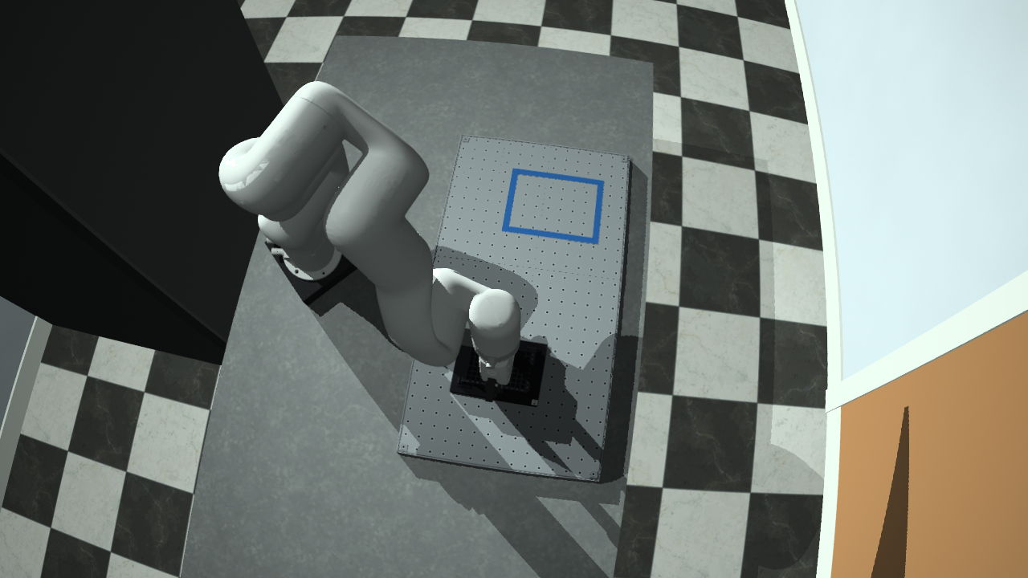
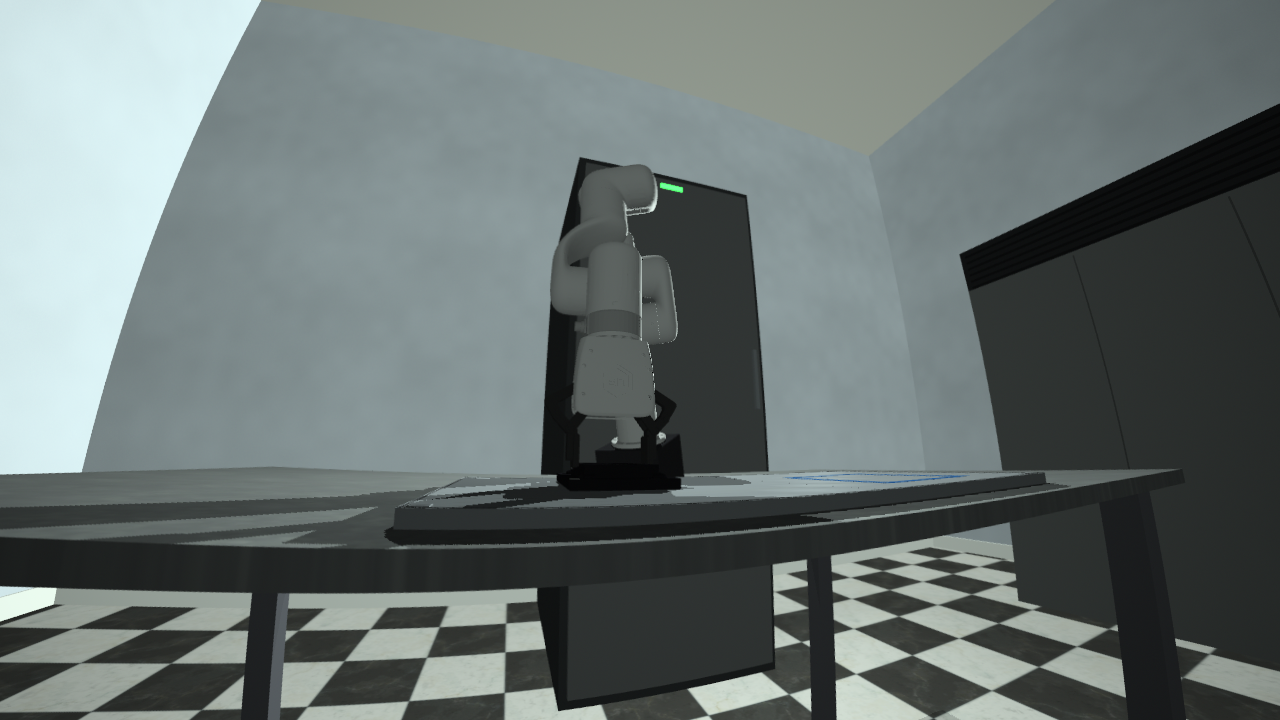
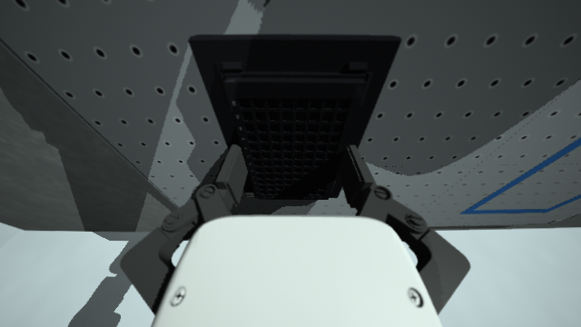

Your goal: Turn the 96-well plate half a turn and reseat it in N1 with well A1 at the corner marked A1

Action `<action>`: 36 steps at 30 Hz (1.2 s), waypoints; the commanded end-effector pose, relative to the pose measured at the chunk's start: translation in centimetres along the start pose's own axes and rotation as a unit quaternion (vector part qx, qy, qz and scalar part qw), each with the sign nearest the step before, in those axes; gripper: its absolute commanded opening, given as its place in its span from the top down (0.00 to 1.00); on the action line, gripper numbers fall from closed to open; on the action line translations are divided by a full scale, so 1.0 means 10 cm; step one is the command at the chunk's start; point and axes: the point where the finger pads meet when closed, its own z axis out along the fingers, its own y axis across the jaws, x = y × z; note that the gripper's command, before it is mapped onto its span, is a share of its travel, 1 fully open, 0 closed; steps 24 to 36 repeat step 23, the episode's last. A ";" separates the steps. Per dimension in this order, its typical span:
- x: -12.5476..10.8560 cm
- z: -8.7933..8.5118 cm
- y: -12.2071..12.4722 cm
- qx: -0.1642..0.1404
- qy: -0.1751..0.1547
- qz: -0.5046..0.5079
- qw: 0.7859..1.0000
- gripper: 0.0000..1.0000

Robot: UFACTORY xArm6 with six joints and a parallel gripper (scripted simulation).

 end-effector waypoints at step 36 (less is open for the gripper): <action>-0.01 -0.03 0.00 0.000 -0.002 0.000 1.000 0.00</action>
